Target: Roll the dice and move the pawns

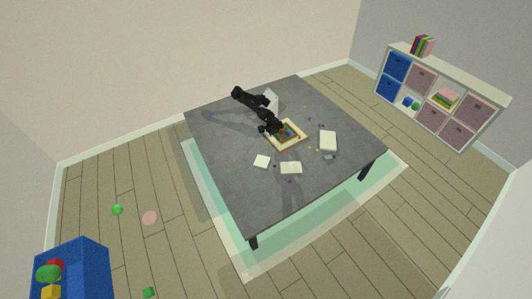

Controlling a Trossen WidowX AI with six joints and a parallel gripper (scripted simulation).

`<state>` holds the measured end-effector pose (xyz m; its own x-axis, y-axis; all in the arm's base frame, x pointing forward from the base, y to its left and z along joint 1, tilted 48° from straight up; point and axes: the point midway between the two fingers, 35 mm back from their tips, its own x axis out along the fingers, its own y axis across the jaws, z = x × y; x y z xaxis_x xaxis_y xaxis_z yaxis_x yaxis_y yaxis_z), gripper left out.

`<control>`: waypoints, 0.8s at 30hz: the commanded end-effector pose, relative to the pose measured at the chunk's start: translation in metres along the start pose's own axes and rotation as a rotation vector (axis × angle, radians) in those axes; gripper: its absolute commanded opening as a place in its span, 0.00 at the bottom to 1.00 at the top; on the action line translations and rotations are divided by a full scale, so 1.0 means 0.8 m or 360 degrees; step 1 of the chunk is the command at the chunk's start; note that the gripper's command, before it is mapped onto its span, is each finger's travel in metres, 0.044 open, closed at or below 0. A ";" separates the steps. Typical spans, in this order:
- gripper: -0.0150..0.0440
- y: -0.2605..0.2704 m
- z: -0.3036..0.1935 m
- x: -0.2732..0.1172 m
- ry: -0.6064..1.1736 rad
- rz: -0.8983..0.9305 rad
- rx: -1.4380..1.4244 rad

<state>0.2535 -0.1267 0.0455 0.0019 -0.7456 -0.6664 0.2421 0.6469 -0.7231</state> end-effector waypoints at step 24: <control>0.70 -0.001 0.001 0.019 -0.0007 -0.0006 0.0000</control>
<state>0.2535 -0.1403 0.0340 0.0032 -0.7490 -0.6626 0.2381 0.6441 -0.7269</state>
